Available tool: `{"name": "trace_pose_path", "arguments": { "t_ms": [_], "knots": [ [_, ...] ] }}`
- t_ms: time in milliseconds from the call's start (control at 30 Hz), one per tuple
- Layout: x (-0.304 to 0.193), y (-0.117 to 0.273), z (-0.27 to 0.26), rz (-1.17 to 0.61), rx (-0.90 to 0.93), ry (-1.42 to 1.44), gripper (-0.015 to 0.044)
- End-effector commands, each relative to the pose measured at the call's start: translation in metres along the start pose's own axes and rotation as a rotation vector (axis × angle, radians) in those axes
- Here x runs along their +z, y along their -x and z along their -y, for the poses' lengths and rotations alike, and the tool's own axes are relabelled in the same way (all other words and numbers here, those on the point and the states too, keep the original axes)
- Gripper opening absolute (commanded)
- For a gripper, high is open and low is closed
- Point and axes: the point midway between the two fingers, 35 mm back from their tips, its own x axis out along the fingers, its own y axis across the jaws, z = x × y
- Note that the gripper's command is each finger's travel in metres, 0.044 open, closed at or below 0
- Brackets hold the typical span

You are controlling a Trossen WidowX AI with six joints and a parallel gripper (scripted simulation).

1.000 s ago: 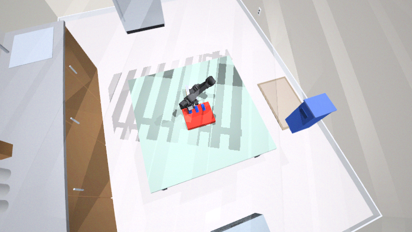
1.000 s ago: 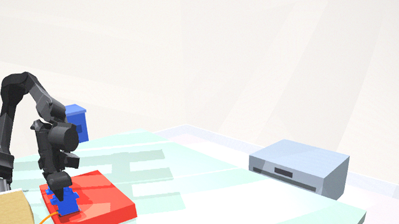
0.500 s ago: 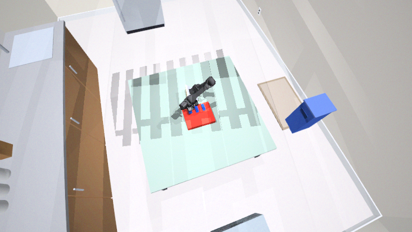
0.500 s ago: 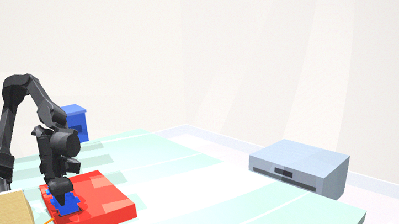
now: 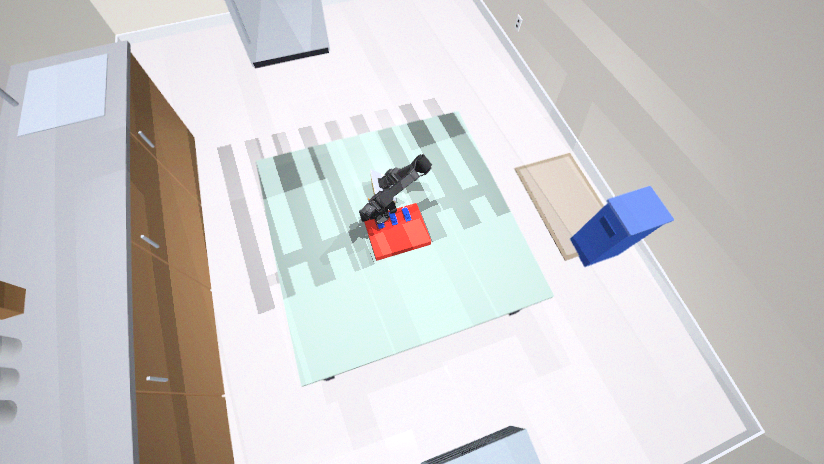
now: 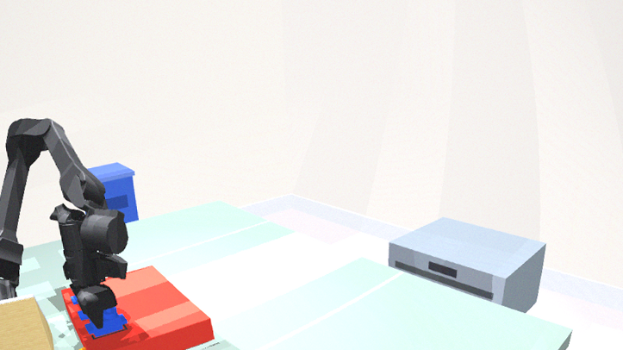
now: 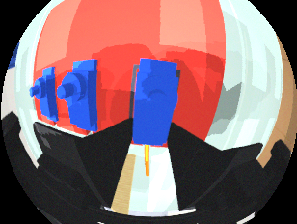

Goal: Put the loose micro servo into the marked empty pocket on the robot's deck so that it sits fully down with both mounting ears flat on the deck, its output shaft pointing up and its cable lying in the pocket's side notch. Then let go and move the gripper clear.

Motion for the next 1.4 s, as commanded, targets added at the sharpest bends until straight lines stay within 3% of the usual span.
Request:
{"name": "trace_pose_path", "arguments": {
  "t_ms": [0, 233, 467, 667, 833, 867, 1167, 1367],
  "knots": [
    [0.001, -0.003, 0.0, 0.007, 0.002, -0.005, 0.0],
    [0.001, -0.01, 0.0, 0.007, 0.002, -0.005, 0.0],
    [-0.001, -0.009, 0.0, 0.007, 0.002, -0.005, 0.0184],
    [-0.003, 0.023, -0.002, 0.006, 0.001, -0.005, 0.0187],
    [-0.002, 0.026, -0.003, 0.006, 0.001, -0.005, 0.0187],
    [-0.001, 0.025, -0.003, 0.013, 0.003, -0.01, 0.0214],
    [0.063, 0.065, 0.005, 0.011, -0.002, -0.004, 0.044],
    [0.108, 0.091, 0.0, 0.009, 0.0, -0.002, 0.044]
  ]
}}
